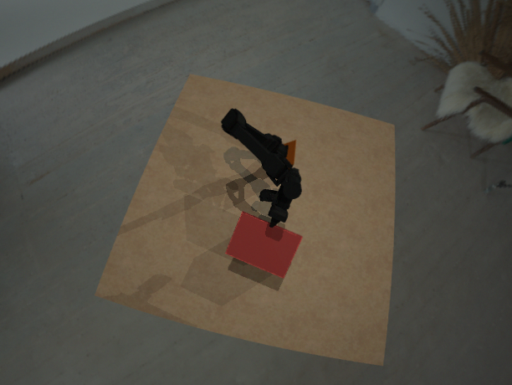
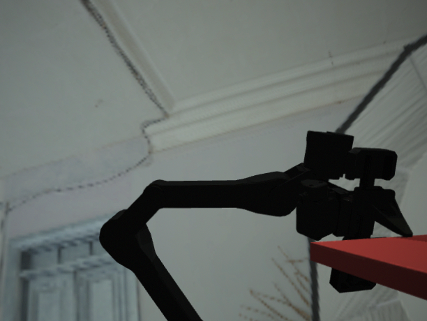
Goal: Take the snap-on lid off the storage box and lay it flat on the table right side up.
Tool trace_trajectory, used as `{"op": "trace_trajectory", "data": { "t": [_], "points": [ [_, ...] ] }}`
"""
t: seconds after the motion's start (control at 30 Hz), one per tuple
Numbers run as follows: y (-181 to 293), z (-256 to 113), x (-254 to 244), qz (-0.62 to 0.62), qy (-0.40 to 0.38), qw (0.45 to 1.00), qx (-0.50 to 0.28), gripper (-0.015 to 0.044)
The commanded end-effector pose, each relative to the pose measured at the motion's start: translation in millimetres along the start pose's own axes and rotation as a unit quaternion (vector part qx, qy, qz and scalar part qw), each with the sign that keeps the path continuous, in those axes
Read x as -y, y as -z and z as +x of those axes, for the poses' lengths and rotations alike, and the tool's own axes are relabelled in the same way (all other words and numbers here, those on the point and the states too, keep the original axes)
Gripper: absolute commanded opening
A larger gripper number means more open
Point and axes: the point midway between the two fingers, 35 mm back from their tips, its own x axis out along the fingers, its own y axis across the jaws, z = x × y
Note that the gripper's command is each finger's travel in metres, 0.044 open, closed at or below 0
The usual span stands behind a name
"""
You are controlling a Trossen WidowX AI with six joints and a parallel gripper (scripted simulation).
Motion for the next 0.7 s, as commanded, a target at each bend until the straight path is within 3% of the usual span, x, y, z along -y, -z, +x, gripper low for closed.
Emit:
{"op": "trace_trajectory", "data": {
  "t": [0.0,0.67],
  "points": [
    [-8.4,-2.8,-2.9,0.005,-0.005,1.000,-0.003,0.0000],
    [-48.0,-4.5,-0.6,0.004,-0.005,1.000,-0.003,0.0000]
  ]
}}
